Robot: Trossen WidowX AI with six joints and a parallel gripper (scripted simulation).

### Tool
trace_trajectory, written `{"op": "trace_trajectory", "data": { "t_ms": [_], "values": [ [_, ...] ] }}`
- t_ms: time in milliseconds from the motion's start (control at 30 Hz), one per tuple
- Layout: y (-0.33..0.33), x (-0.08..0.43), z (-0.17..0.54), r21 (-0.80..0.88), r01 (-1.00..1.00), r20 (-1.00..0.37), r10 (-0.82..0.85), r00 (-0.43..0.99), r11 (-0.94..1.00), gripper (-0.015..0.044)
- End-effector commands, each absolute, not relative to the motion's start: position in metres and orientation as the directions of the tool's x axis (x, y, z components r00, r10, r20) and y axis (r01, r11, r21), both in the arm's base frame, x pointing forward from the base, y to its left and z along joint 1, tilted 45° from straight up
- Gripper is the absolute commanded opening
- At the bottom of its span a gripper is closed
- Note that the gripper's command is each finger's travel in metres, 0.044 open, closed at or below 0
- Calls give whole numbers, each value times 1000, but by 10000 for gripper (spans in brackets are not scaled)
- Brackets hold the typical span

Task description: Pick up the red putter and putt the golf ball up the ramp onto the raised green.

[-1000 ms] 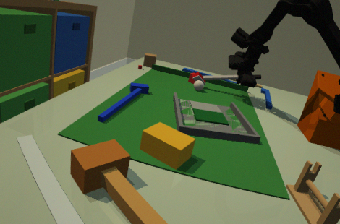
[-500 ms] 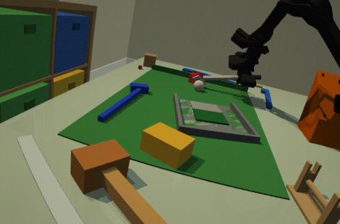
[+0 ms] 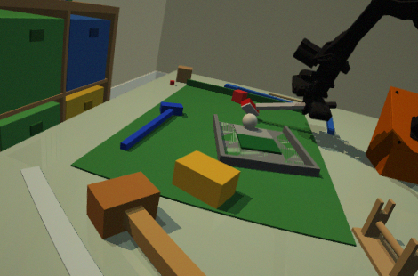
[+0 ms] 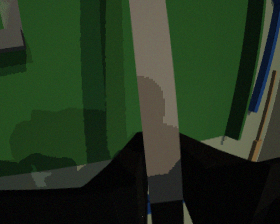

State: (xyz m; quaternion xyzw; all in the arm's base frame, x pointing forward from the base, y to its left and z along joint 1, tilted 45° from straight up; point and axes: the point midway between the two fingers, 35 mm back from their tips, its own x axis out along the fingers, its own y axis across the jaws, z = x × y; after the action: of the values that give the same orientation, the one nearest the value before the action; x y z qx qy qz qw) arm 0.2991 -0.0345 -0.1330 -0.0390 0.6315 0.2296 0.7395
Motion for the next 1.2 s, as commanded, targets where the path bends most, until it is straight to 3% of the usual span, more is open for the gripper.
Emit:
{"op": "trace_trajectory", "data": {
  "t_ms": [0, 400, 1167],
  "values": [
    [-39, 298, -122, 228, -375, -953, 285, 105, 898, 0],
    [-55, 291, -68, 228, -375, -953, 285, 104, 899, 0],
    [-51, 291, -76, 234, -375, -952, 290, 98, 897, 0]
  ]
}}
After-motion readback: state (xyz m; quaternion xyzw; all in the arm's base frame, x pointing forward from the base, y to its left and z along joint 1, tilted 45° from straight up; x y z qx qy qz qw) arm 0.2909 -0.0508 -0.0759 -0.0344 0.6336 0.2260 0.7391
